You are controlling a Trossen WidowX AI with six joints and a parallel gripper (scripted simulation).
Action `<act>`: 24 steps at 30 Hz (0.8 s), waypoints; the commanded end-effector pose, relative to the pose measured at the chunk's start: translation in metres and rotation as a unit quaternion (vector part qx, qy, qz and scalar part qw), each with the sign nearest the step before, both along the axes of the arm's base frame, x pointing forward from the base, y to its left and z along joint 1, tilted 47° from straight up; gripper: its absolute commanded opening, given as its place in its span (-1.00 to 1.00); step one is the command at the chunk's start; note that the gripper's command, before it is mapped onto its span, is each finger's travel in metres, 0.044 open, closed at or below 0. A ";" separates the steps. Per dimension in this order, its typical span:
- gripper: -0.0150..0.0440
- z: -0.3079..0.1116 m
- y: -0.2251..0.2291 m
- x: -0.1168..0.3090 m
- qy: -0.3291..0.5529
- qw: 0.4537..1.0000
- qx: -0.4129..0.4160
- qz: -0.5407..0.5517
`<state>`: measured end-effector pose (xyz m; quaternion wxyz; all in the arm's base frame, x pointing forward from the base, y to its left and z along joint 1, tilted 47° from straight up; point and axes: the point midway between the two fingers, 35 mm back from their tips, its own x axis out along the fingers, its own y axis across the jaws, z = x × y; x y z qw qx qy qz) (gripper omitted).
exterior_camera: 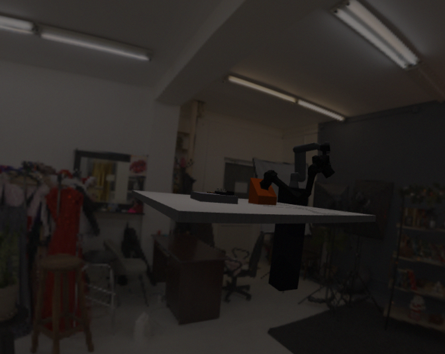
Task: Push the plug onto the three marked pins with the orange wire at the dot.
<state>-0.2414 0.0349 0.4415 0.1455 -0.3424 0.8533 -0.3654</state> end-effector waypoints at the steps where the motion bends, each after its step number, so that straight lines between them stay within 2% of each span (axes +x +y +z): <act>1: 0.78 0.000 0.000 0.000 0.002 1.000 0.001 0.000; 11: -0.10 0.015 -0.020 0.011 0.077 0.997 0.031 0.012; 24: -0.10 0.037 -0.043 0.031 0.198 0.978 0.068 0.017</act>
